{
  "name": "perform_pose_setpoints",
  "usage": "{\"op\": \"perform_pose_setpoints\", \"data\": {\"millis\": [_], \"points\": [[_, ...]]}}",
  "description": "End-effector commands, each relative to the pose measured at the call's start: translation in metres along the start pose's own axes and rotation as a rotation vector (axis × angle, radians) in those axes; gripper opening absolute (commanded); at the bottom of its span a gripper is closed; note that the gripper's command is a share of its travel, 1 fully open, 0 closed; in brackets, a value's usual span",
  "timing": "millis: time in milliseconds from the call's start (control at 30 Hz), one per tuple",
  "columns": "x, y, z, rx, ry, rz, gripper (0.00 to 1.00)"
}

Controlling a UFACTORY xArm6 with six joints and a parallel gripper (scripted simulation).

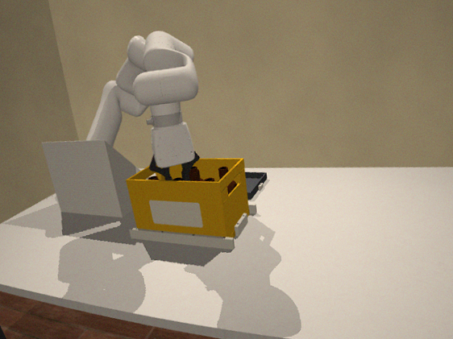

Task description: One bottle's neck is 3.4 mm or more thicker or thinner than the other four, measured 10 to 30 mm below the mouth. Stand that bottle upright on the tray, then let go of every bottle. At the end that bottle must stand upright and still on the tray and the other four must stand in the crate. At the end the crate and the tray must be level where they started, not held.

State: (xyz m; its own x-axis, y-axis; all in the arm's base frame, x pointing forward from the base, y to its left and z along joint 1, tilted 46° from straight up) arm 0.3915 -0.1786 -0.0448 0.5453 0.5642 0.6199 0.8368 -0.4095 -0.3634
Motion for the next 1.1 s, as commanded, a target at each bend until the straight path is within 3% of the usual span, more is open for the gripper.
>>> {"op": "perform_pose_setpoints", "data": {"millis": [0,400,433,1067], "points": [[0.0002,0.0006,-0.0016,-0.003,0.000,-0.001,0.00],[0.0002,0.0006,-0.0016,-0.003,0.000,-0.001,0.00],[0.0002,0.0006,-0.0016,-0.003,0.000,-0.001,0.65],[0.0002,0.0006,-0.0016,-0.003,0.000,-0.001,0.65]]}}
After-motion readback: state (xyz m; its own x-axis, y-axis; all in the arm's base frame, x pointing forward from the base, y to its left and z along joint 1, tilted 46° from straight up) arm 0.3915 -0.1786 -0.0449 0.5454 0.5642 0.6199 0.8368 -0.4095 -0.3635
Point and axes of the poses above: the point where the finger pads meet when closed, its own z axis out along the fingers, its own x axis across the jaws, y = z × x, the point moved 10 cm from there along -z, back along the fingers, and after that the axes turned 15 degrees about -z, right-handed, at the moved point
